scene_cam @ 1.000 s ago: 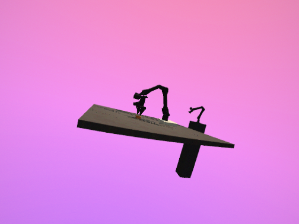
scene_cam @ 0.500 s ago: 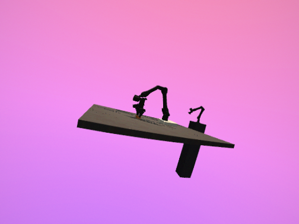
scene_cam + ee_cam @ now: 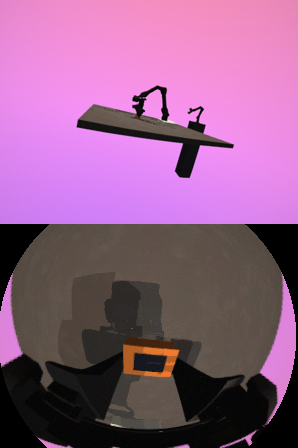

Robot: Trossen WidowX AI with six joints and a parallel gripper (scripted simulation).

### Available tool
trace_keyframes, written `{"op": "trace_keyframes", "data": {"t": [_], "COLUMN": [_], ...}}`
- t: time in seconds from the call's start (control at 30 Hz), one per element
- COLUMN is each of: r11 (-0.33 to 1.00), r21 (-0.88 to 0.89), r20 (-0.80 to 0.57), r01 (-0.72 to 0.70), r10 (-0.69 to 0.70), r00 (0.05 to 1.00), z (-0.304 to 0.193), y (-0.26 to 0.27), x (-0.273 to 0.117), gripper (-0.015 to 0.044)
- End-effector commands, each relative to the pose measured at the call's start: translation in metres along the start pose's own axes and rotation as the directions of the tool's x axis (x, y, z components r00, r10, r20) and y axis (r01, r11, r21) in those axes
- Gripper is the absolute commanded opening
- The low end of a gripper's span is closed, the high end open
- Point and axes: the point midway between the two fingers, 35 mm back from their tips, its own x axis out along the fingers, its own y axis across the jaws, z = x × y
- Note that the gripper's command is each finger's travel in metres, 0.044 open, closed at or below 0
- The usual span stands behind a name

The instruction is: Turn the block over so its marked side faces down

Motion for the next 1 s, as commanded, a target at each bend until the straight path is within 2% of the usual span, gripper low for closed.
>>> {"op": "trace_keyframes", "data": {"t": [0.0, 0.37, 0.57, 0.73, 0.97], "r11": [1.000, 1.000, 1.000, 1.000, 1.000], "r21": [0.004, 0.004, 0.004, 0.004, 0.003], "r20": [0.000, 0.000, 0.000, 0.010, 0.118], "r01": [-0.001, -0.001, -0.001, 0.000, 0.002], "r10": [0.001, 0.001, 0.001, 0.000, -0.003], "r00": [1.000, 1.000, 1.000, 1.000, 0.993], "z": [0.000, 0.000, 0.000, 0.000, 0.002], "y": [0.000, 0.000, 0.000, 0.000, 0.000], "x": [0.001, 0.001, -0.028, -0.029, -0.024], "gripper": [0.0235, 0.0162, 0.0005, 0.0000, 0.0000]}}
